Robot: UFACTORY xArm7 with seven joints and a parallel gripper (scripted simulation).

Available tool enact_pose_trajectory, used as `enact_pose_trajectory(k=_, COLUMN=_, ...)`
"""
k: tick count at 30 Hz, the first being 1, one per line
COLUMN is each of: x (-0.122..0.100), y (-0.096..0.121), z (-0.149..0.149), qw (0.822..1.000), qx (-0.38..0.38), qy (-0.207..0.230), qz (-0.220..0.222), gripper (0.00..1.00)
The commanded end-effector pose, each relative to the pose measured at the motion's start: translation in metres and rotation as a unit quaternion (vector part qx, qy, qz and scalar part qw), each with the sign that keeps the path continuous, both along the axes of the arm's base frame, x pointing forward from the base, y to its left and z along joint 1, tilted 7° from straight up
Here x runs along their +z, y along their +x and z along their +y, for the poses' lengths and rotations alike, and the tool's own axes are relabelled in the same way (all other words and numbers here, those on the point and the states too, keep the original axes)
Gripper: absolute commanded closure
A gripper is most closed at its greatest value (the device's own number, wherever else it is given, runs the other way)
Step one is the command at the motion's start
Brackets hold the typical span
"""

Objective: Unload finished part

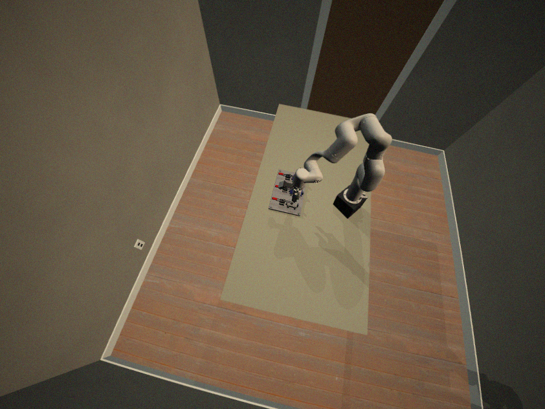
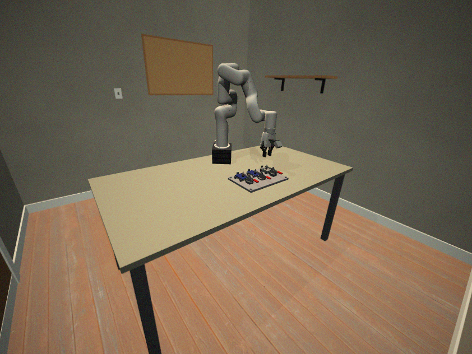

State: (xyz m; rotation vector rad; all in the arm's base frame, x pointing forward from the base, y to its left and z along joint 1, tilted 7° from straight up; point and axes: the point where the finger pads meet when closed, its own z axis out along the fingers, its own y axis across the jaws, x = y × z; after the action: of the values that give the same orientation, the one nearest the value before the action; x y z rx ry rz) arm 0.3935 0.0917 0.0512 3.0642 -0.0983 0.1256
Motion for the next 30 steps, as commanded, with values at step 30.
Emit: enact_pose_trajectory(k=30, x=0.010, y=0.119, z=-0.007, qw=1.000, qx=0.000, qy=0.000, qz=-0.003, gripper=0.53)
